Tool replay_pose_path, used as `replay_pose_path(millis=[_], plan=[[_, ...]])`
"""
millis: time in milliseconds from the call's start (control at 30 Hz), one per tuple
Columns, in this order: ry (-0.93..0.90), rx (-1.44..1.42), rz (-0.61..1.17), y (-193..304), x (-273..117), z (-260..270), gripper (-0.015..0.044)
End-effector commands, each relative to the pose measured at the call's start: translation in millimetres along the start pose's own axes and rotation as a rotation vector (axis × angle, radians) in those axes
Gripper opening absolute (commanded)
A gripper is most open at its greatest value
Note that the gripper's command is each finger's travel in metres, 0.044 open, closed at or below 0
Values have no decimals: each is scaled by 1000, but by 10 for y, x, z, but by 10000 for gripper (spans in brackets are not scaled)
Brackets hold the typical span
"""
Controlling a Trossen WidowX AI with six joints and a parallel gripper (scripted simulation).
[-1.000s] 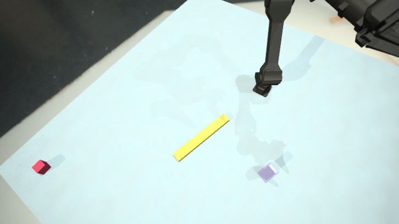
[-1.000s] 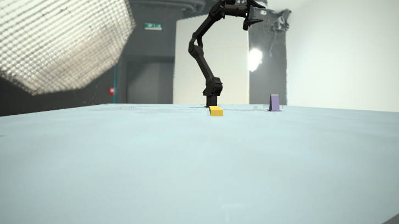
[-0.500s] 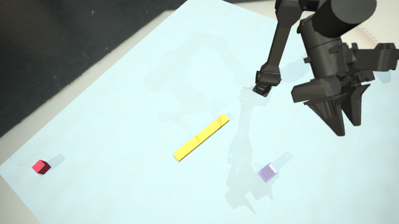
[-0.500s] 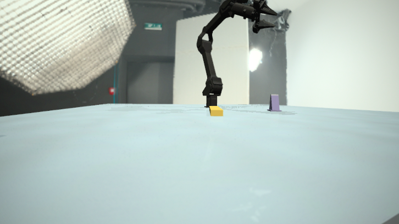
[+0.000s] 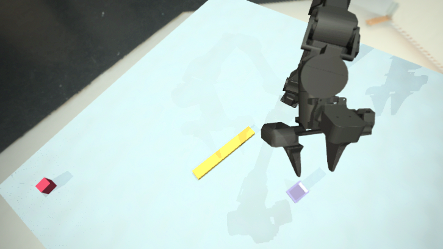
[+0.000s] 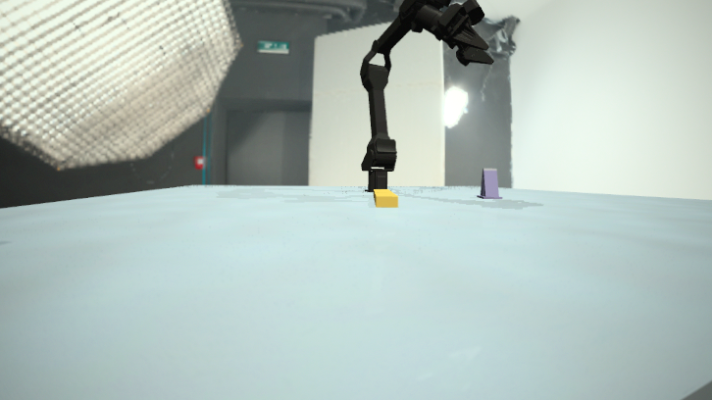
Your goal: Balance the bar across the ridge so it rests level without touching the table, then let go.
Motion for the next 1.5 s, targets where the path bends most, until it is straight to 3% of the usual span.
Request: replay_pose_path(millis=[0,500,1067,1467], plan=[[34,129,111,176,199,-221,315],[178,512,446,972,621,-937,315],[323,1001,812,2006,786,-1478,315],[329,1019,826,2204,932,-1475,315]])
Point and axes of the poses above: the point midway between the two fingers, 35 mm back from their tips, its own x axis out along the fingers, its own z axis across the jaws, y = z × x, the point moved 9 cm from there along -x, back along the fingers, and after that the axes turned 2 degrees about -x, right-handed, at the moved point
